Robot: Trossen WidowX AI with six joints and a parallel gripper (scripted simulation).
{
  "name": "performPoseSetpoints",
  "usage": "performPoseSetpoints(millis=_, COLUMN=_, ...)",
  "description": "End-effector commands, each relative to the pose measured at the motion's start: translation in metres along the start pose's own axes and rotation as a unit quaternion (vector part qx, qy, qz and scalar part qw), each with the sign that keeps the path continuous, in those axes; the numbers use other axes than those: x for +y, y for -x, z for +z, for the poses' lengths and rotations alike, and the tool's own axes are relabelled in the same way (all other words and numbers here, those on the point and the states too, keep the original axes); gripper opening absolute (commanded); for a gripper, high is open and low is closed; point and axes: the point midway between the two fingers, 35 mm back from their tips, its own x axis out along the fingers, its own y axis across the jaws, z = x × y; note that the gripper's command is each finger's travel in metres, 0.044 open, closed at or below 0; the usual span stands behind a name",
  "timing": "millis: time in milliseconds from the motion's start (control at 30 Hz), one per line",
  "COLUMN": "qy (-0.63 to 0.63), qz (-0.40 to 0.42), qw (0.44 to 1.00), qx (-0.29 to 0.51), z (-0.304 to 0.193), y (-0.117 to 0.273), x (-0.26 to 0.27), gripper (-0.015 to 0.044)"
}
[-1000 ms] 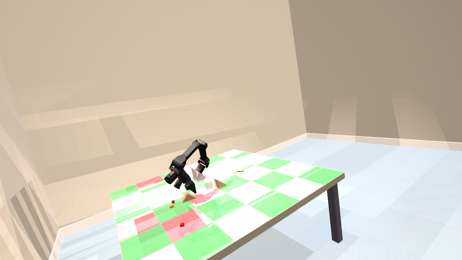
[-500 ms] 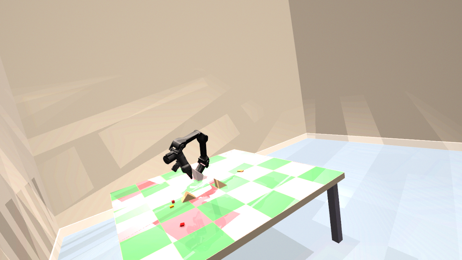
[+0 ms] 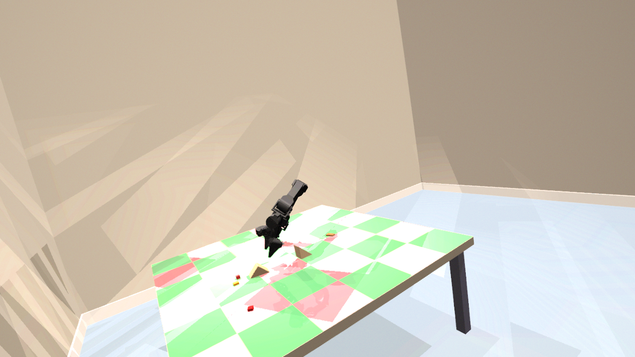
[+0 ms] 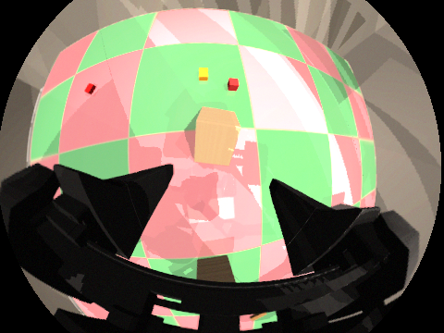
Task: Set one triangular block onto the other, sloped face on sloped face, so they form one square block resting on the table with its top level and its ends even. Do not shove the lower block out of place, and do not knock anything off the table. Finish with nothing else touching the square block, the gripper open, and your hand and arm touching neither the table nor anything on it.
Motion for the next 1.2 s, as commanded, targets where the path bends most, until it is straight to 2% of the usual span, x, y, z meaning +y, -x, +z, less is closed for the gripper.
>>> performPoseSetpoints(millis=0, qy=-0.017, qz=0.040, qw=0.989, qx=-0.140, z=-0.013, y=0.002, x=0.002, gripper=0.0440)
performPoseSetpoints(millis=67, qy=-0.020, qz=0.051, qw=0.985, qx=-0.162, z=-0.016, y=0.002, x=0.003, gripper=0.0440)
performPoseSetpoints(millis=400, qy=-0.020, qz=0.051, qw=0.985, qx=-0.162, z=-0.016, y=0.001, x=0.003, gripper=0.0440)
performPoseSetpoints(millis=800, qy=-0.020, qz=0.052, qw=0.985, qx=-0.162, z=0.014, y=-0.090, x=0.011, gripper=0.0440)
performPoseSetpoints(millis=1167, qy=-0.020, qz=0.052, qw=0.985, qx=-0.162, z=0.015, y=-0.092, x=0.012, gripper=0.0440)
